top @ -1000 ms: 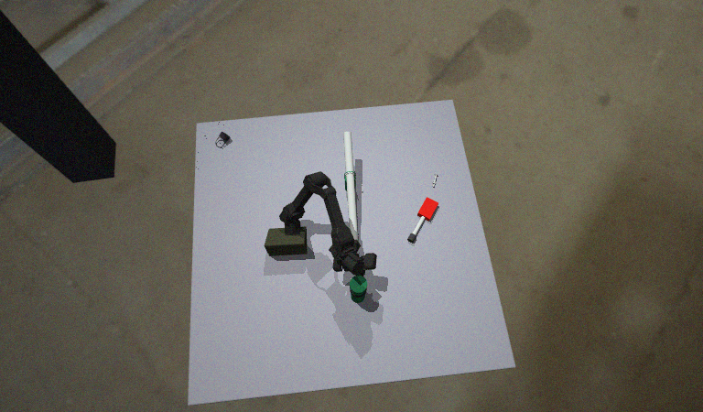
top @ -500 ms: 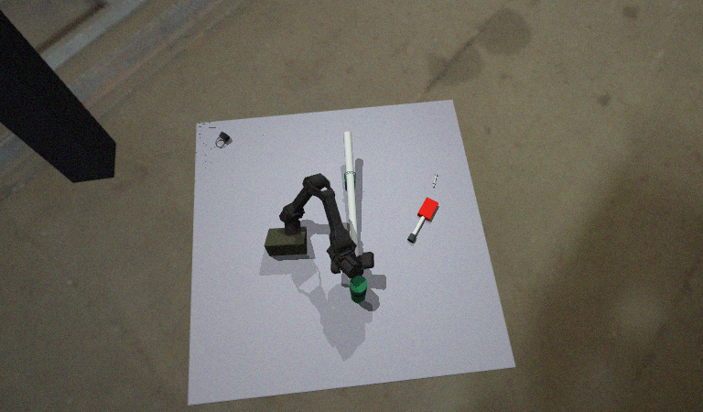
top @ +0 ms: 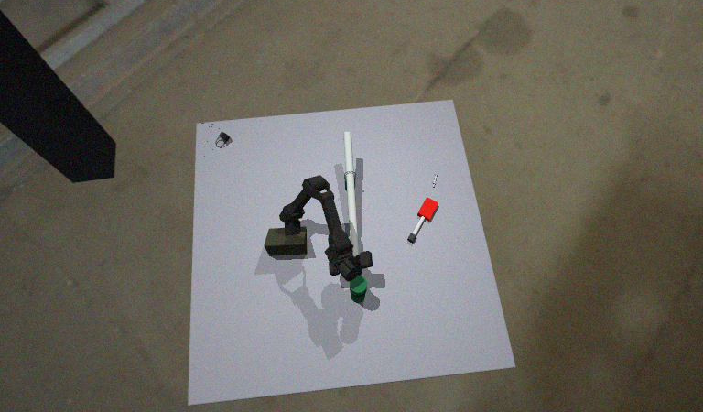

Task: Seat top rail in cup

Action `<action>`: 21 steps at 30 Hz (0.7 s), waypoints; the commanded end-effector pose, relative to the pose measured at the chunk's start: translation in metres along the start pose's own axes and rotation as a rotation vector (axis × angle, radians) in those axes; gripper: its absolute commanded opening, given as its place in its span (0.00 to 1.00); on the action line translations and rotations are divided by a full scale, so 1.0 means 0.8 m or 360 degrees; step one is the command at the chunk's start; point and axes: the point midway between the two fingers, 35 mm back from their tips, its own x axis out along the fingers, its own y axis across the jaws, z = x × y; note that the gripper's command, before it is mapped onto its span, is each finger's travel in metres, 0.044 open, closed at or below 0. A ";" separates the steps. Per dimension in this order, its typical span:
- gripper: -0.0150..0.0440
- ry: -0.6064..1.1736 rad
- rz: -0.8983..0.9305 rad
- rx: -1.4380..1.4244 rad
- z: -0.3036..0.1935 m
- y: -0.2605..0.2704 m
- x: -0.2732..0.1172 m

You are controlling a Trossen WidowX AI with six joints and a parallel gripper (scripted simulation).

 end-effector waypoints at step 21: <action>0.30 0.0008 -0.0004 0.0024 0.000 -0.002 0.001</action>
